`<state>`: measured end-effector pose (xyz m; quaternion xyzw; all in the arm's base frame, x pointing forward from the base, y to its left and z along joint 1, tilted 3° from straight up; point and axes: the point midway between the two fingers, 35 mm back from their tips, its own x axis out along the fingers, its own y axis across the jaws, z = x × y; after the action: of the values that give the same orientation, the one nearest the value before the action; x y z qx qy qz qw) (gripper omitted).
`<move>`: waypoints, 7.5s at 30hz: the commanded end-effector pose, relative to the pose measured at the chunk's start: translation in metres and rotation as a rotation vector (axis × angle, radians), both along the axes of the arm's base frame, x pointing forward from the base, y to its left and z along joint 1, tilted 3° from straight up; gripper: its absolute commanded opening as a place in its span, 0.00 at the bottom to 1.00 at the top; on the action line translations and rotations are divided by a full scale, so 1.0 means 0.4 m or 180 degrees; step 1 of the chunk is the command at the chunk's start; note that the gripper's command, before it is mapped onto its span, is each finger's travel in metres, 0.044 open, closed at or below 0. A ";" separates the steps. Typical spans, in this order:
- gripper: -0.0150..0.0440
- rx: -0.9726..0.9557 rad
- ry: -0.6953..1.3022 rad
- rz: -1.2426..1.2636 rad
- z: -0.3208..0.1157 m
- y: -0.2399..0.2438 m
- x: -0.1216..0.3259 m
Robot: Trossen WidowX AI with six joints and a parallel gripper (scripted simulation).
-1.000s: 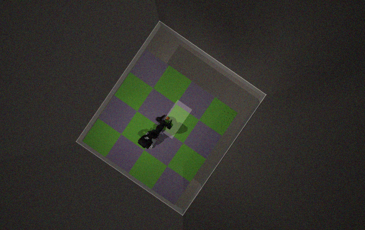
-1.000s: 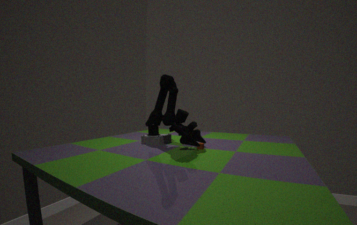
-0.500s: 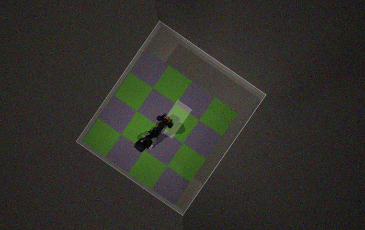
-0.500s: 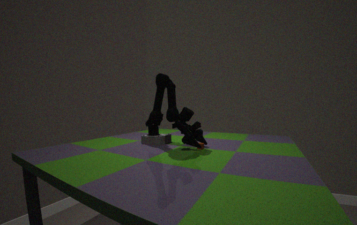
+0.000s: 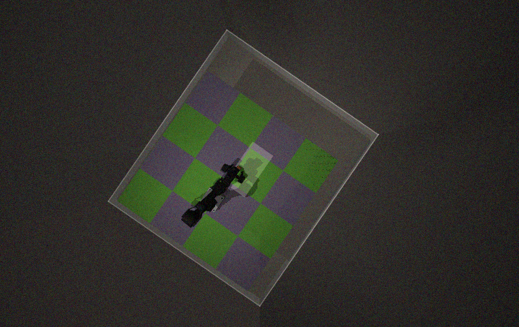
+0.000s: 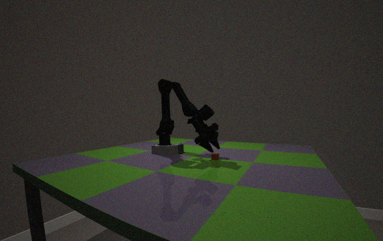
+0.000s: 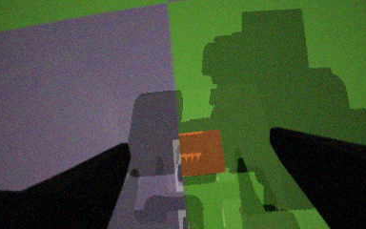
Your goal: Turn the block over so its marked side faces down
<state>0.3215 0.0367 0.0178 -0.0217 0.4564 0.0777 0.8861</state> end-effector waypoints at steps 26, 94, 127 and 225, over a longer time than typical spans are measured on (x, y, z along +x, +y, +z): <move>1.00 -0.0369 0.1985 0.0069 0.143 0.002 0.044; 0.25 -0.0369 0.1986 0.0069 -0.052 0.003 0.039; 0.25 -0.0169 0.0777 0.0033 -0.017 0.002 0.039; 1.00 0.0168 -0.1318 -0.0016 -0.087 0.000 0.018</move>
<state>0.3290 0.0365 -0.0168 -0.0149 0.2624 0.0803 0.9615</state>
